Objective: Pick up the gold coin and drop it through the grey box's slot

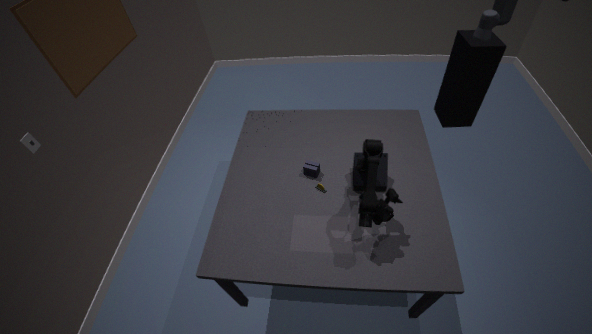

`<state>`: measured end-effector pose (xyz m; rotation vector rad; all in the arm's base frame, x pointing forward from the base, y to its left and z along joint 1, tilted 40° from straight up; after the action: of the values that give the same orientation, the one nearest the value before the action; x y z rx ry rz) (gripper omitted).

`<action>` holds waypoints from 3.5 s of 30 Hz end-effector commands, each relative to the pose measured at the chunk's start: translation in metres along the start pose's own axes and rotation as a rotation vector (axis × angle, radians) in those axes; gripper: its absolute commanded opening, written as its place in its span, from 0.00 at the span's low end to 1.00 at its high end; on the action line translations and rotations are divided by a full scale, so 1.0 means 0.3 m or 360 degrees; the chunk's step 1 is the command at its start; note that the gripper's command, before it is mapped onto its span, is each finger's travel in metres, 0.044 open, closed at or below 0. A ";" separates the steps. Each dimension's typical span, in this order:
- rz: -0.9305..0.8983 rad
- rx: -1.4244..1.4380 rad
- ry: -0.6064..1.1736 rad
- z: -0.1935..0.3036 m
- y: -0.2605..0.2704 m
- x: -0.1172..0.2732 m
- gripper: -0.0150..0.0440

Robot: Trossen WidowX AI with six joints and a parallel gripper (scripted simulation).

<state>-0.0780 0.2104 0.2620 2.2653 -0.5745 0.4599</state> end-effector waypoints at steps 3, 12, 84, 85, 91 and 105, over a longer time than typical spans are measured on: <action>0.0093 -0.0162 -0.0043 0.003 -0.061 0.030 0.80; 0.0574 -0.1150 -0.0398 0.124 -0.382 0.273 0.53; 0.0658 -0.3692 -0.2196 1.031 -0.741 0.674 0.53; 0.0658 -0.3692 -0.2196 1.031 -0.745 0.671 0.53; 0.0655 -0.3692 -0.2198 1.032 -0.772 0.655 0.53; 0.0651 -0.3690 -0.2201 1.032 -0.800 0.637 0.26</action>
<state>0.2568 0.0819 0.0132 -0.1575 -1.1501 -1.1986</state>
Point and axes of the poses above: the point midway between the two fingers, 35 mm back from their tips, its own x axis back along the fingers, its own y axis across the jaws, z = x × y, the point moved 2 cm from there along x, back along the fingers, and after that the axes turned 14 degrees about -x, right-handed, at the moved point
